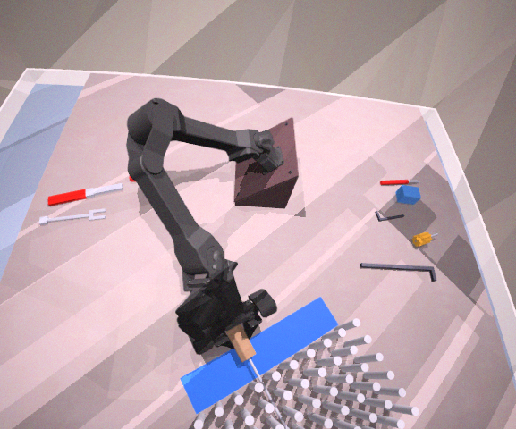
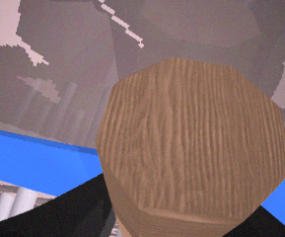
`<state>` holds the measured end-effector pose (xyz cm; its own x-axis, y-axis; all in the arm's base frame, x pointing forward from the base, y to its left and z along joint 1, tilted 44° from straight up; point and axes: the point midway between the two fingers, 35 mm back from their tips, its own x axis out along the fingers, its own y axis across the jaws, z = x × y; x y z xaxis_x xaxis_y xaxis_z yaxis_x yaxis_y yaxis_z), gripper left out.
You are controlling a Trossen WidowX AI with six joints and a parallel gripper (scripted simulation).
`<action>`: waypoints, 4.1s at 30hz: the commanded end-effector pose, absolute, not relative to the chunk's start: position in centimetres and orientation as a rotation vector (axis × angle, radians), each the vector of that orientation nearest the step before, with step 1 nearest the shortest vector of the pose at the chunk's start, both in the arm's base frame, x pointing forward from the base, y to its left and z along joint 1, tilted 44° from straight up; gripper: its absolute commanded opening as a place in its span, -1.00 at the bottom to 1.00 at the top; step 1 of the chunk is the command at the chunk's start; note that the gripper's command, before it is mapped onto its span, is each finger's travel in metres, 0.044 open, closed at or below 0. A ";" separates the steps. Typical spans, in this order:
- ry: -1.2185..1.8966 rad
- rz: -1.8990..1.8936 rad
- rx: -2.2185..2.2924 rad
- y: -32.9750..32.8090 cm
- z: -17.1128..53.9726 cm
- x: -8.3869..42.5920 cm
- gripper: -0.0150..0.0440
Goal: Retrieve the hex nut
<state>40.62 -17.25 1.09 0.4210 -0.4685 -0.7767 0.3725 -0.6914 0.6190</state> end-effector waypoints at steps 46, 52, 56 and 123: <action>-0.074 -1.360 1.896 -17.9 2.2 37.4 -0.49; -0.073 -1.361 1.896 -18.0 2.3 37.1 -0.49; -0.073 -1.361 1.896 -18.1 2.4 36.8 -0.49; -0.072 -1.363 1.893 -19.0 3.9 32.5 -0.49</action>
<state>32.72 -19.16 3.87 0.4201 -0.4702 -0.7761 0.3739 -0.6896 0.6202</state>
